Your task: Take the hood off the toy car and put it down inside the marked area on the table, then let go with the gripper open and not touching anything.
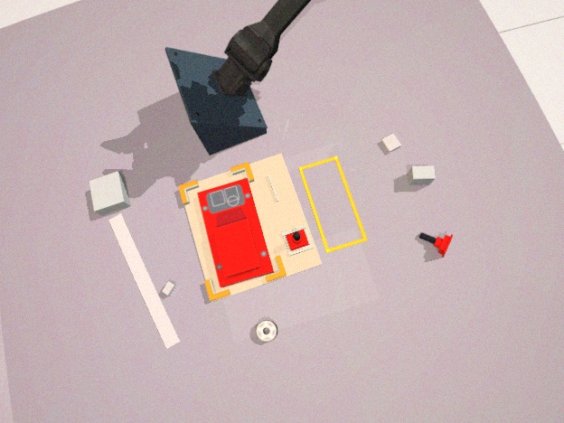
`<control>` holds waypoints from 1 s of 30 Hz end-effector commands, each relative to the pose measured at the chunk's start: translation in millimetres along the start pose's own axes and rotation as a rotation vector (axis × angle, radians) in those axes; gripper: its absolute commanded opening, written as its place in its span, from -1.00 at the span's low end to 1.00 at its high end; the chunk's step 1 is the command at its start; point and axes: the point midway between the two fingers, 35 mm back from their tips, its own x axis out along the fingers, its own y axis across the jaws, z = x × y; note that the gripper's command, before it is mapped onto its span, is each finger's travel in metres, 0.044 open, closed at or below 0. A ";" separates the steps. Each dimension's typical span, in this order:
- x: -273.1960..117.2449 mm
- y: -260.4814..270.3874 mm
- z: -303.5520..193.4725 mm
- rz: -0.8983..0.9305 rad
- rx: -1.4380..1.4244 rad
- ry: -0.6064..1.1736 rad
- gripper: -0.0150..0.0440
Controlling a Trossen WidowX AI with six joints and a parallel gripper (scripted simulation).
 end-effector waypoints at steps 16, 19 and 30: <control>-16.1 53.3 -114.5 0.257 -0.232 0.177 1.00; -21.9 62.0 -142.8 0.311 -0.302 0.226 1.00; -81.3 90.2 -273.9 0.571 -0.515 0.489 1.00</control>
